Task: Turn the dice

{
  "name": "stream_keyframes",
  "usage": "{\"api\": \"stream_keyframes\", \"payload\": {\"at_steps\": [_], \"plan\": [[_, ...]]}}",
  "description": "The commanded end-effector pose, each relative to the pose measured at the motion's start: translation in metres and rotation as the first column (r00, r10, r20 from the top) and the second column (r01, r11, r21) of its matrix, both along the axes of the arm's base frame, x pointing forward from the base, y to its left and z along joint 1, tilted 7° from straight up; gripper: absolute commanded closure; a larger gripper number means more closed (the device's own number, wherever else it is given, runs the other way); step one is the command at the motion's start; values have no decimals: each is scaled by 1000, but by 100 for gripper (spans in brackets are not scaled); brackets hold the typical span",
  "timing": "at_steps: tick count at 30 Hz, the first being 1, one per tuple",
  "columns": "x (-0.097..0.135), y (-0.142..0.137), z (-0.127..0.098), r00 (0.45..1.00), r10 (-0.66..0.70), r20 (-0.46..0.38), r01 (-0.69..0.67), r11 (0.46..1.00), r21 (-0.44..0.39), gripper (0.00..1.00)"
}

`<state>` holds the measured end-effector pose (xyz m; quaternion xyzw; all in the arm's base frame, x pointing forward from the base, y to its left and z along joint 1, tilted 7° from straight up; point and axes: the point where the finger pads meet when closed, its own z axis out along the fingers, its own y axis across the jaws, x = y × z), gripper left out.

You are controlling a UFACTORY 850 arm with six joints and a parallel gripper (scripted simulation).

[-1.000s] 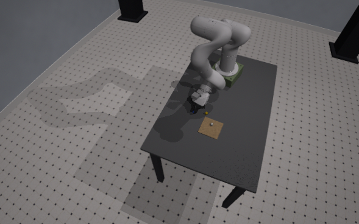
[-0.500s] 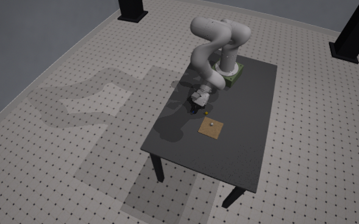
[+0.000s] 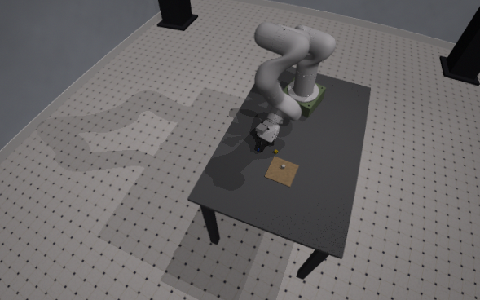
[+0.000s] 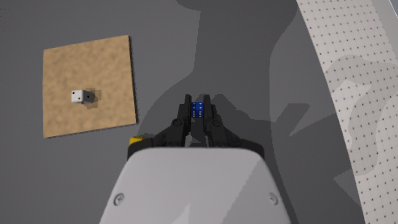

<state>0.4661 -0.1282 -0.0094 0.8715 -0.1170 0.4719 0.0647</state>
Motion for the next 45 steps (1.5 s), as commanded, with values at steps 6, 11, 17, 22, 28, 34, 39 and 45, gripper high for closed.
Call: {"api": "stream_keyframes", "payload": {"at_steps": [6, 11, 17, 22, 28, 34, 39, 45], "plan": [[0, 0, 0, 1000, 0, 1, 0, 1000, 0, 89], [0, 0, 0, 1000, 0, 1, 0, 1000, 0, 89], [0, 0, 0, 1000, 0, 1, 0, 1000, 0, 81], [0, 0, 0, 1000, 0, 1, 0, 1000, 0, 77], [0, 0, 0, 1000, 0, 1, 0, 1000, 0, 69], [0, 0, 0, 1000, 0, 1, 0, 1000, 0, 69], [0, 0, 0, 1000, 0, 1, 0, 1000, 0, 69], [0, 0, 0, 1000, 0, 1, 0, 1000, 0, 69]]}}
